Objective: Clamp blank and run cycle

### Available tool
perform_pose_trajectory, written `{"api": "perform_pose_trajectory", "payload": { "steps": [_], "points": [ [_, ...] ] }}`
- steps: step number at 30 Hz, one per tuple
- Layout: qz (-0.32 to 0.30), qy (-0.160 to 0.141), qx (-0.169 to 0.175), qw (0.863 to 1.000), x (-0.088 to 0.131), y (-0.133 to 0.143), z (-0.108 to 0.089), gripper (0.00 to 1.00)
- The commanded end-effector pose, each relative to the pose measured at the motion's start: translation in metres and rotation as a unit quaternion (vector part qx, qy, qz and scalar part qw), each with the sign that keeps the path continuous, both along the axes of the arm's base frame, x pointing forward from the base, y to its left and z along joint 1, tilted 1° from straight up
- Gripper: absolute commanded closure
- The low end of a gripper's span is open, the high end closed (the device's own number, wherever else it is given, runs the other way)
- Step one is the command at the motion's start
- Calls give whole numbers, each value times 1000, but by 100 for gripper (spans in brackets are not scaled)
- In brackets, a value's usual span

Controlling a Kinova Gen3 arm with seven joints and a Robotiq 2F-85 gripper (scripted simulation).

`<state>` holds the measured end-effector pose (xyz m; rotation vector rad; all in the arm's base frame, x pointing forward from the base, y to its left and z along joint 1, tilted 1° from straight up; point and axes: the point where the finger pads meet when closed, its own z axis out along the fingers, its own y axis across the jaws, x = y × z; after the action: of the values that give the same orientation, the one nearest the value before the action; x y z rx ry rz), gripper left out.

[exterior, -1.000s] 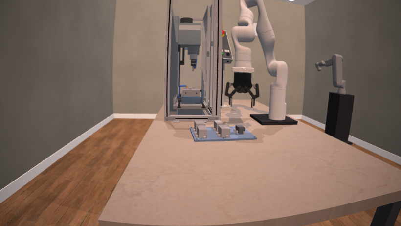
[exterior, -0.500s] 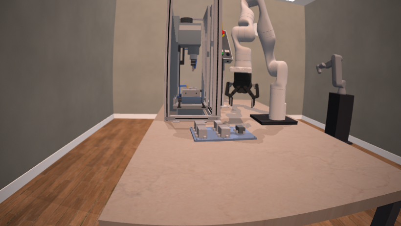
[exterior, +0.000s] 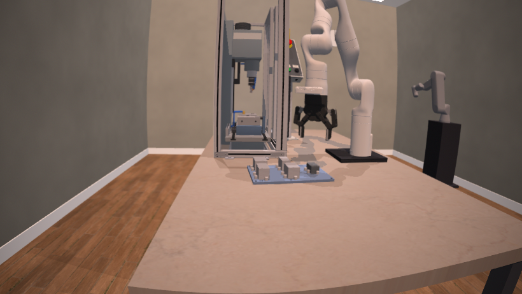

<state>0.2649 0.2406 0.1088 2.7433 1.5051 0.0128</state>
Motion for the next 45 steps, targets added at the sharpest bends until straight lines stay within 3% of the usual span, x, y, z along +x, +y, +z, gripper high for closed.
{"api": "perform_pose_trajectory", "payload": {
  "steps": [1,5,17,22,34,39,45],
  "points": [
    [-23,-1,1,1000,0,0,0,0],
    [-115,-1,2,993,0,0,0,0],
    [-115,-1,2,993,0,0,0,0],
    [-178,-2,3,984,0,0,0,0],
    [-178,-2,3,984,0,0,0,0],
    [-289,-2,4,957,0,0,0,0],
    [-289,-2,4,957,0,0,0,0]
  ]
}}
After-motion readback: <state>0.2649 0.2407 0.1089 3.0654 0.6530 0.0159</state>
